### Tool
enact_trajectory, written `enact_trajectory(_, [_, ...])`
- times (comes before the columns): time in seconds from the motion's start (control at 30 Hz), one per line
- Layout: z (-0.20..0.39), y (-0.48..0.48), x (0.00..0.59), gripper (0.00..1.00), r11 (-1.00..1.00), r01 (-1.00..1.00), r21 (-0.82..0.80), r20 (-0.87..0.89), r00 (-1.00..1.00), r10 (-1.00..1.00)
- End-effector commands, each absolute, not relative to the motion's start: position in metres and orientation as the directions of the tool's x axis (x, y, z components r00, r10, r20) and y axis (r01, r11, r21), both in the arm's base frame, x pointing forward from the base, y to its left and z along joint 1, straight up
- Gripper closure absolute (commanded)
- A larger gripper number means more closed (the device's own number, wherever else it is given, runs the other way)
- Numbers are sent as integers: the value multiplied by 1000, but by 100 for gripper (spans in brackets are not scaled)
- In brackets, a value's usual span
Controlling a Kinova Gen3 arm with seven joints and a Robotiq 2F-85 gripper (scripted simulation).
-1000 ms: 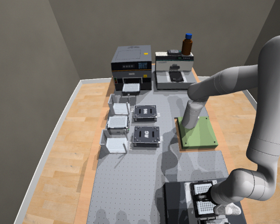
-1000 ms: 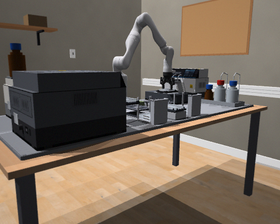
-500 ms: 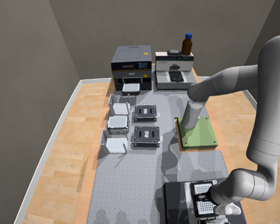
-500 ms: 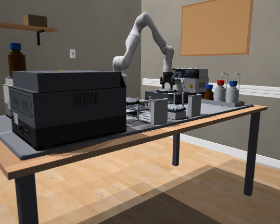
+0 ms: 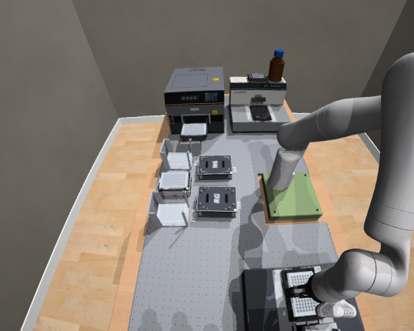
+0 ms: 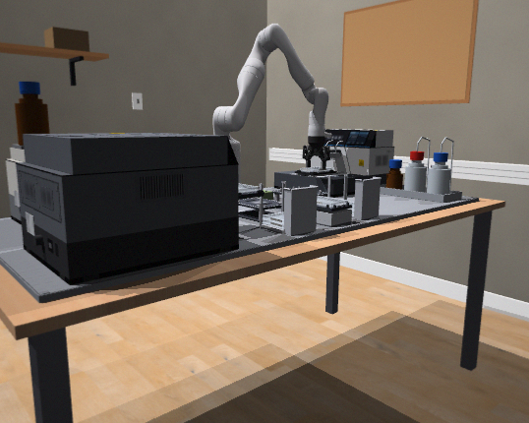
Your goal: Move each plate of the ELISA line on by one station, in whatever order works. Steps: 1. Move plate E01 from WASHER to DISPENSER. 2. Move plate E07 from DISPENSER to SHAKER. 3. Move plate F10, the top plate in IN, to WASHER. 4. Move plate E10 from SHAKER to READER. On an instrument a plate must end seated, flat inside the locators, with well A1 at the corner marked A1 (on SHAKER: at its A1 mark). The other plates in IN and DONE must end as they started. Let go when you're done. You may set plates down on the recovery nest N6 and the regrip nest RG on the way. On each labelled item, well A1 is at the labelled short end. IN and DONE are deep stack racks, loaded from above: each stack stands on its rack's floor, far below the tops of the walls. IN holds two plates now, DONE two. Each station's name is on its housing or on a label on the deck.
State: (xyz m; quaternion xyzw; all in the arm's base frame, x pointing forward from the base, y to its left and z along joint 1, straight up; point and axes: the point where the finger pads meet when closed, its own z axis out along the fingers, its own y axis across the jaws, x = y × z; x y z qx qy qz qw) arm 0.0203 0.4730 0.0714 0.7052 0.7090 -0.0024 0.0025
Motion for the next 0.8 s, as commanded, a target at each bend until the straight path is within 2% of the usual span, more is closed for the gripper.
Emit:
enact_trajectory(0.0, [72, 473, 20, 6, 5, 1000, 0, -5, -5, 1000])
enact_trajectory(0.77, [77, 473, 20, 6, 5, 1000, 0, -5, -5, 1000])
